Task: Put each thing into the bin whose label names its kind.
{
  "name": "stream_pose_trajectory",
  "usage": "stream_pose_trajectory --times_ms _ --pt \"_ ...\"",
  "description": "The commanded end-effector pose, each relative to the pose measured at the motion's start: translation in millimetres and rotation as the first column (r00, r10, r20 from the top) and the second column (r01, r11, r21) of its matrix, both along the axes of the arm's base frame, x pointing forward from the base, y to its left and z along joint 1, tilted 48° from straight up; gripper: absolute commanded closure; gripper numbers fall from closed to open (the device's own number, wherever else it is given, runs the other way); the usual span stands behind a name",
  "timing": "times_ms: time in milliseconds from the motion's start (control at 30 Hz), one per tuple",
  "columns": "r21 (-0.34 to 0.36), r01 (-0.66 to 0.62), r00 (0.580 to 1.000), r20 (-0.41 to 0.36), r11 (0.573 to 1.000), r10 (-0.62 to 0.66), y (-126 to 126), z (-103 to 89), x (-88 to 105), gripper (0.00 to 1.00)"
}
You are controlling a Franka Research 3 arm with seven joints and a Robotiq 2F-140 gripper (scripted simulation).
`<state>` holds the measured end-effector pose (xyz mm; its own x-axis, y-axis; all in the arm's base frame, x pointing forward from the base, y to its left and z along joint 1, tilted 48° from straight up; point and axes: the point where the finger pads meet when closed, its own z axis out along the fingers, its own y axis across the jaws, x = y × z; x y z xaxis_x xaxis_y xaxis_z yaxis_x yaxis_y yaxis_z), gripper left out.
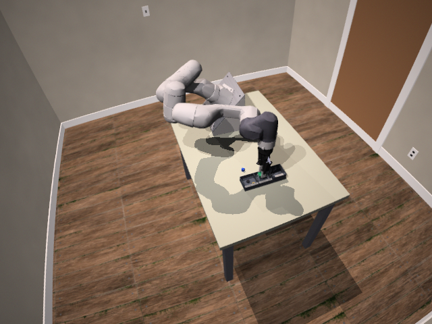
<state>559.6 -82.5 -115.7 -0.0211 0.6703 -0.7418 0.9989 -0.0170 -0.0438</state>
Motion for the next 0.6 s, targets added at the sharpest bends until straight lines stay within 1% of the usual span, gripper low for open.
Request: stream_pose_trajectory --times_ms 0,167,567 --pt "0.004 -0.004 1.0 0.004 1.0 0.004 -4.2 -4.3 2.4 0.87" --pt "0.004 -0.004 1.0 0.004 1.0 0.004 -9.5 -9.5 2.5 0.87" --pt "0.004 -0.004 1.0 0.004 1.0 0.004 -8.5 -10.7 4.4 0.87"
